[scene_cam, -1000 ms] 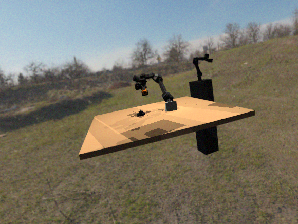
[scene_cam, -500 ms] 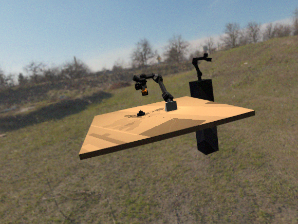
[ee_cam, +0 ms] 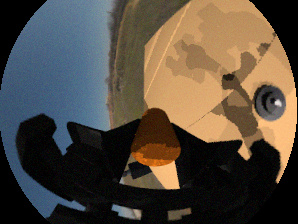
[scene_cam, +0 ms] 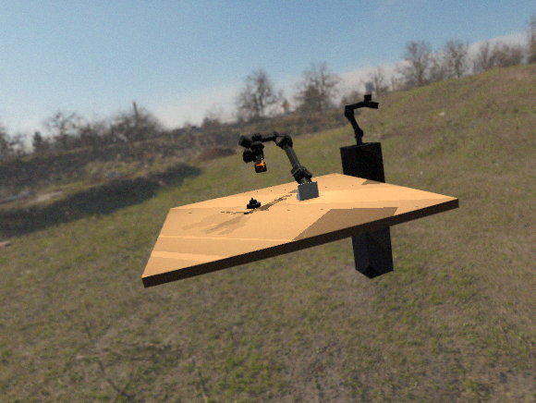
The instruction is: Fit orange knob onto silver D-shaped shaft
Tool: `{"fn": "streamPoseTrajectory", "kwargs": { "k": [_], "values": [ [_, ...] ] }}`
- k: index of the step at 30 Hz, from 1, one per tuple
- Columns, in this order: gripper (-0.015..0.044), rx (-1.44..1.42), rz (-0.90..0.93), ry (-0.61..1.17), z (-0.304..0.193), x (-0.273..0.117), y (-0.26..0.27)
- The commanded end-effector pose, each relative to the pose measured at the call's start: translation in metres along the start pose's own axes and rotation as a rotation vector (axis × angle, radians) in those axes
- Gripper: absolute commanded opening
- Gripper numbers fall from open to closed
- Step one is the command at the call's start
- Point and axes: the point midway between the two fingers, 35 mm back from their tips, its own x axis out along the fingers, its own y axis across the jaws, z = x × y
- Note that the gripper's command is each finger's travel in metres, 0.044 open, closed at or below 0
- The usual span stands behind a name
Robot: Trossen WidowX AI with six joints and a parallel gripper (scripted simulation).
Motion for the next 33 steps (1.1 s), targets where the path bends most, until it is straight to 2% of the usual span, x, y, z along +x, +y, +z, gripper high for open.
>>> {"fn": "streamPoseTrajectory", "kwargs": {
  "k": [1,17,33],
  "values": [
    [0.0,-0.009,-0.067,-0.001,0.0,0.005,-0.002],
    [0.0,-0.009,-0.488,-0.004,0.0,0.032,-0.024],
    [0.0,-0.005,-0.822,-0.005,0.0,0.054,-0.042]
  ]
}}
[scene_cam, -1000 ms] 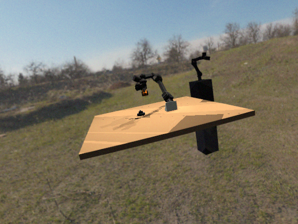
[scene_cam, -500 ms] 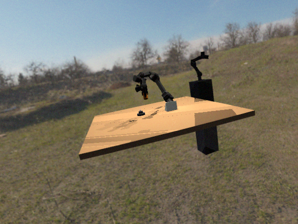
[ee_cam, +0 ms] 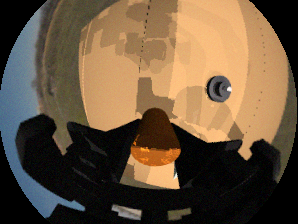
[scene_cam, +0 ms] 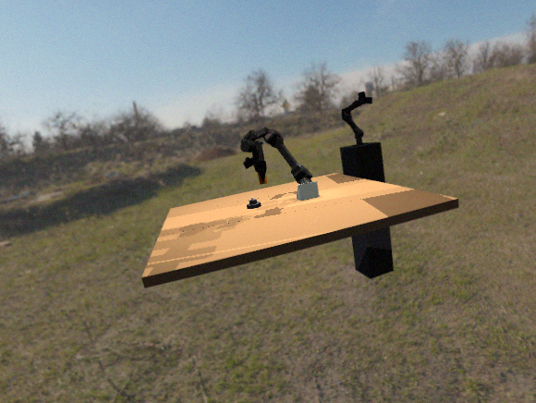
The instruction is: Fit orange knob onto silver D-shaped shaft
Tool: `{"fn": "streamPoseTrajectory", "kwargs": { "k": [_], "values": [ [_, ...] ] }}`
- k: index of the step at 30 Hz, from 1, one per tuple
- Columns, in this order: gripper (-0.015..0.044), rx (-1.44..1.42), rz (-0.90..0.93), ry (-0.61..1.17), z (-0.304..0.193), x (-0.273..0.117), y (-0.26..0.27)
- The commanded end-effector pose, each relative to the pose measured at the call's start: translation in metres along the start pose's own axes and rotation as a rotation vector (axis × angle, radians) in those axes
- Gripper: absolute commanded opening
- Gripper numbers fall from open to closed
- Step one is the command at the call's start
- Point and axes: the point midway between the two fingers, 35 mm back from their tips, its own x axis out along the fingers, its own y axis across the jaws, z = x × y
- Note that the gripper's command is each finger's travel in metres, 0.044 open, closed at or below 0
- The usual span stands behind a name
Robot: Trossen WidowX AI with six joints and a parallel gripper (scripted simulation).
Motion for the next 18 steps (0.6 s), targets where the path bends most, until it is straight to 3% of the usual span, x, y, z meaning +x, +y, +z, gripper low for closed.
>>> {"fn": "streamPoseTrajectory", "kwargs": {
  "k": [1,7,18],
  "values": [
    [0.0,0.003,-0.066,-0.008,0.001,0.004,0.002],
    [0.0,0.004,-0.187,-0.01,0.001,0.014,0.003],
    [0.0,0.007,-0.197,-0.013,0.007,0.054,0.0]
  ]
}}
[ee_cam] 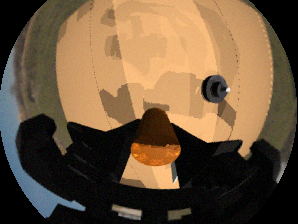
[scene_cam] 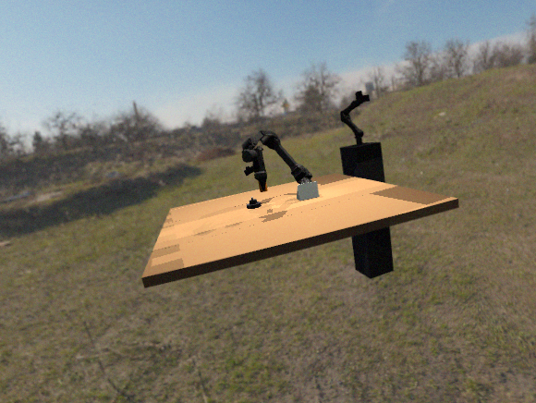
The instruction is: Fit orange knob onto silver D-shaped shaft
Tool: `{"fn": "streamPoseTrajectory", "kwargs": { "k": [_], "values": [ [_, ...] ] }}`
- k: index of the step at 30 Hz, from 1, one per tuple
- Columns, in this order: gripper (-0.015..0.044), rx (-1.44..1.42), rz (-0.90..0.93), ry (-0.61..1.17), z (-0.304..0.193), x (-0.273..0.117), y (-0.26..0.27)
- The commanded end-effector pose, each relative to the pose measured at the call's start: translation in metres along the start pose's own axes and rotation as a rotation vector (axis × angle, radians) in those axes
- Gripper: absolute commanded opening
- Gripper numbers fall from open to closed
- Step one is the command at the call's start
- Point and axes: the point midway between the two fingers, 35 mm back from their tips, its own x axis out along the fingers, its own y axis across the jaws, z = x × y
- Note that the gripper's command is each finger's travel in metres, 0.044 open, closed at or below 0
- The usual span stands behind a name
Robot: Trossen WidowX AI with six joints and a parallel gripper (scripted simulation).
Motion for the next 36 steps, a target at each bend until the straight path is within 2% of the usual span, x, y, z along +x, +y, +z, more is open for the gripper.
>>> {"fn": "streamPoseTrajectory", "kwargs": {
  "k": [1,18,24,33,36],
  "values": [
    [0.0,-0.007,-0.011,-0.003,0.002,0.018,0.002],
    [0.0,0.0,-0.046,-0.005,0.006,0.107,0.001],
    [0.0,0.0,-0.047,-0.005,0.004,0.11,0.0],
    [0.0236,0.004,-0.047,0.002,0.004,0.11,0.0],
    [0.024,0.004,-0.047,0.002,0.004,0.11,0.0]
  ]
}}
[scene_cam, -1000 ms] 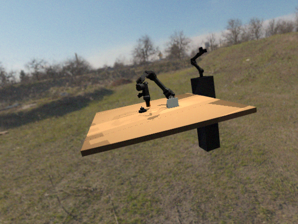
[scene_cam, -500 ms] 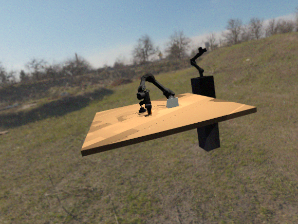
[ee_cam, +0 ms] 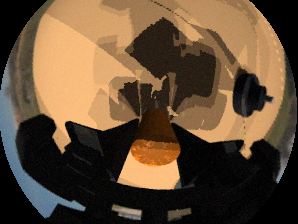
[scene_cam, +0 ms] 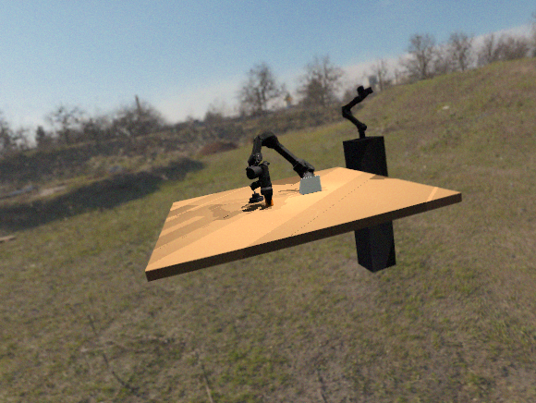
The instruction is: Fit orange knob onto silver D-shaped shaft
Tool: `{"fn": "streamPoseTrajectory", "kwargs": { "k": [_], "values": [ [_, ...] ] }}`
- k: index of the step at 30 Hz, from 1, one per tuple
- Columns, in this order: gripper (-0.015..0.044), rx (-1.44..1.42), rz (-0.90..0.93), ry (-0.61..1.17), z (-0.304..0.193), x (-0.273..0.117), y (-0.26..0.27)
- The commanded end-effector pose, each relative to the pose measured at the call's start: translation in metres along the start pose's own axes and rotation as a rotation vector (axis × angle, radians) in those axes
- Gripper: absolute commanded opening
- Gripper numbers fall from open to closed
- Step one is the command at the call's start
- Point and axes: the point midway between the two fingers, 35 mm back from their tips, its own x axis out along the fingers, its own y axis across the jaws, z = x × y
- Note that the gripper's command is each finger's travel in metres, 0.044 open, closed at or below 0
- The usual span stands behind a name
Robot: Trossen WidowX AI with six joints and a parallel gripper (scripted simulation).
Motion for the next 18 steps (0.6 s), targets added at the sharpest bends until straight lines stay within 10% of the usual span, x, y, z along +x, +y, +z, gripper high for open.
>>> {"fn": "streamPoseTrajectory", "kwargs": {
  "k": [1,13,18],
  "values": [
    [0.024,-0.001,0.0,0.002,0.0,0.0,0.0],
    [0.024,-0.001,0.0,0.002,0.0,0.0,0.0],
    [0.0371,-0.004,0.003,-0.002,0.001,-0.057,0.002]
  ]
}}
